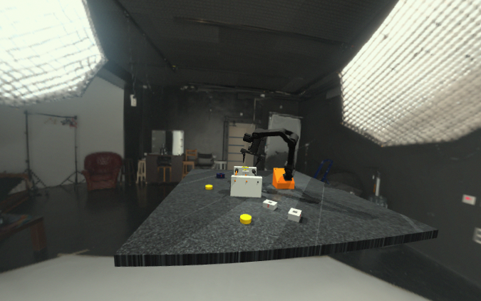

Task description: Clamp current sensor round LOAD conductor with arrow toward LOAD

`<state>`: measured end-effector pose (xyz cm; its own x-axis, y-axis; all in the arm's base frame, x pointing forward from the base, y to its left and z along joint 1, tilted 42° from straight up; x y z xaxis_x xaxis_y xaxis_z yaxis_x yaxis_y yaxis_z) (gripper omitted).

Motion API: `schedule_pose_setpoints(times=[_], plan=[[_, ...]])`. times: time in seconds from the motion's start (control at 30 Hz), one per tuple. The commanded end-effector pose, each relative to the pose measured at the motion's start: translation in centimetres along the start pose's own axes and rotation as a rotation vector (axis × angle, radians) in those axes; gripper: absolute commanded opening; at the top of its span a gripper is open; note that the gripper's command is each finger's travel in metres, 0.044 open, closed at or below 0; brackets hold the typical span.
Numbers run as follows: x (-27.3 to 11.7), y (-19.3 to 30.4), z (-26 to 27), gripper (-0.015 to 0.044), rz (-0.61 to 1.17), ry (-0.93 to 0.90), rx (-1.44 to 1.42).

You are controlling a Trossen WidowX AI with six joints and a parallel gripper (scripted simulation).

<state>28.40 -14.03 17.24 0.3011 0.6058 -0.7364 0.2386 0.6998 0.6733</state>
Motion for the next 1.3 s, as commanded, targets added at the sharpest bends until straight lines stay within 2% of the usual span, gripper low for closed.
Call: schedule_pose_setpoints(times=[0.0, 0.27, 0.53, 0.77, 1.03, 1.27], plan=[[0.0, -0.8, -0.4, 0.0440, 0.025, 0.001, -0.082], [0.1, -4.9, -2.9, 0.0440, 0.162, -0.085, -0.628], [0.2, -8.2, -5.7, 0.0440, 0.212, -0.304, -1.162], [0.2, -10.4, -8.4, 0.0440, 0.113, -0.557, -1.606], [0.3, -11.8, -10.5, 0.0440, -0.089, -0.753, -1.933], [0.3, -12.0, -10.8, 0.0440, -0.132, -0.778, -1.989]])
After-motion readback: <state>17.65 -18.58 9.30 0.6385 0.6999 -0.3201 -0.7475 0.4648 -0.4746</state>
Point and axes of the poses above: the point midway between the two fingers, 35 mm back from their tips, its own x axis out along the fingers, its own z axis across the jaws, y = z × x, the point moved 8 cm from there along -x, back along the fingers, and after that the axes turned 7 degrees about x, right-handed, at the moved point
